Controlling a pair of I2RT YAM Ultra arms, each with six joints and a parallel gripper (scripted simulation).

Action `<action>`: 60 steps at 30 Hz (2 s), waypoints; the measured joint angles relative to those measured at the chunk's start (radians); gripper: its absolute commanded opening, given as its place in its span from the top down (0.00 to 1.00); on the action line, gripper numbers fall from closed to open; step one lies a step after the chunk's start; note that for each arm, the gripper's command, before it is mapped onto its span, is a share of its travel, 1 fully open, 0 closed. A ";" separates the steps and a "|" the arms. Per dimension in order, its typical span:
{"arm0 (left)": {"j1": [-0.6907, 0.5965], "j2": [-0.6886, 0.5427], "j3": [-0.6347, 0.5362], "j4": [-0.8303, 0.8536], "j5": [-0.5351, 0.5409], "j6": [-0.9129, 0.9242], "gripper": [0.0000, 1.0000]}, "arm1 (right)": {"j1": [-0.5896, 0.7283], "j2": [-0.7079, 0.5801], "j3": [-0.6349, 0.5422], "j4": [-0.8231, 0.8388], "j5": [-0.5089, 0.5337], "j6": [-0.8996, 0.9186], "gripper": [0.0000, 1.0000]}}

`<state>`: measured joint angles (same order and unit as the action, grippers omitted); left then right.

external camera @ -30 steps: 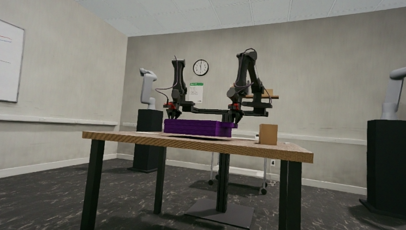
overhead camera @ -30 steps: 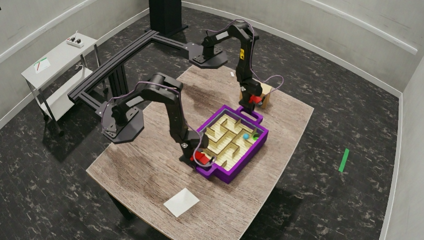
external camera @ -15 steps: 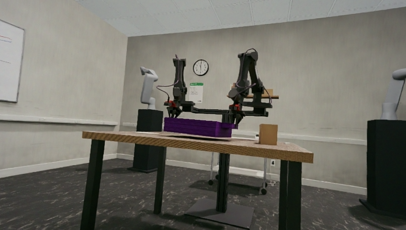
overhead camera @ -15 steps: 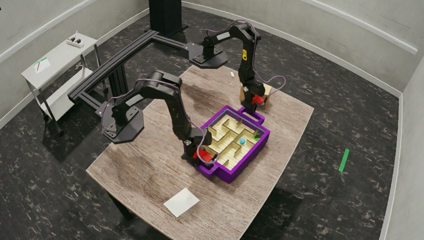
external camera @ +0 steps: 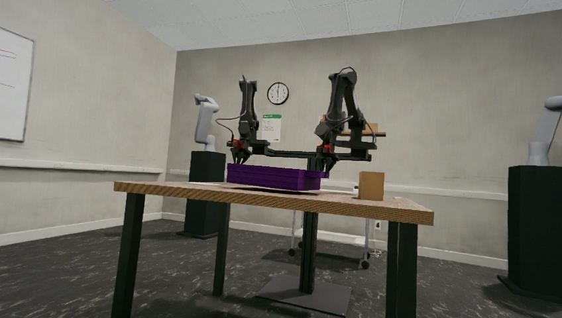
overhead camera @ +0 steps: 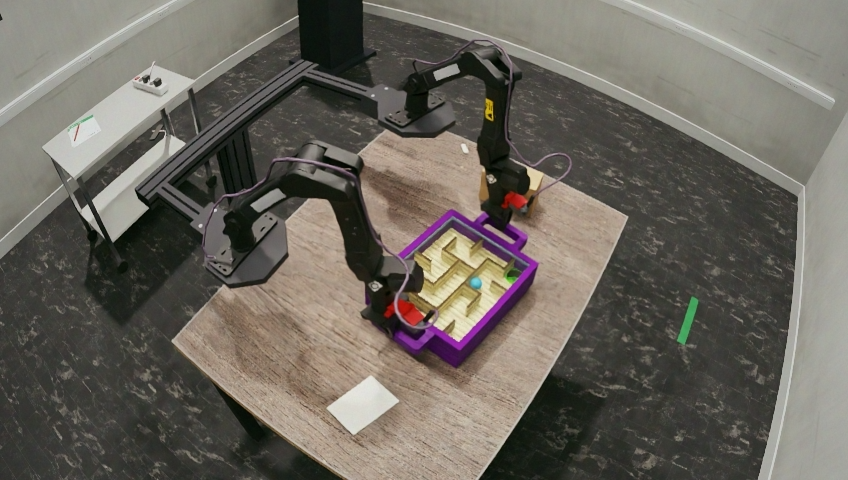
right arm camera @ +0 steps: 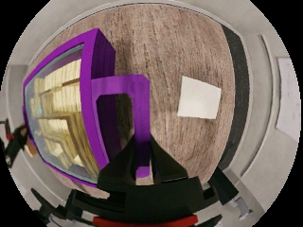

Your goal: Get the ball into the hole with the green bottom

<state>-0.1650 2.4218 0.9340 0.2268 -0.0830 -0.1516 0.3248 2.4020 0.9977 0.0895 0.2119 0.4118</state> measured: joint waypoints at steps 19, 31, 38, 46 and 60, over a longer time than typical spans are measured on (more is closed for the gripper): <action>0.006 0.013 -0.011 -0.007 0.006 -0.002 1.00 | 0.010 0.012 -0.004 -0.003 -0.010 0.005 1.00; -0.031 -0.020 -0.050 0.074 -0.051 -0.016 1.00 | -0.012 0.028 -0.051 0.139 -0.009 -0.017 1.00; -0.051 -0.039 -0.023 -0.038 -0.064 -0.037 1.00 | -0.037 0.041 -0.043 0.104 -0.063 -0.026 1.00; -0.026 -0.042 -0.011 -0.007 -0.057 -0.010 1.00 | -0.024 0.032 -0.013 0.093 -0.034 -0.015 1.00; -0.036 -0.031 -0.021 -0.006 -0.046 -0.023 1.00 | -0.026 0.025 -0.030 0.077 -0.034 -0.018 1.00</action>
<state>-0.2008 2.3905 0.9131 0.2207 -0.1291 -0.1749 0.2993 2.4268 0.9676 0.1669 0.1783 0.3939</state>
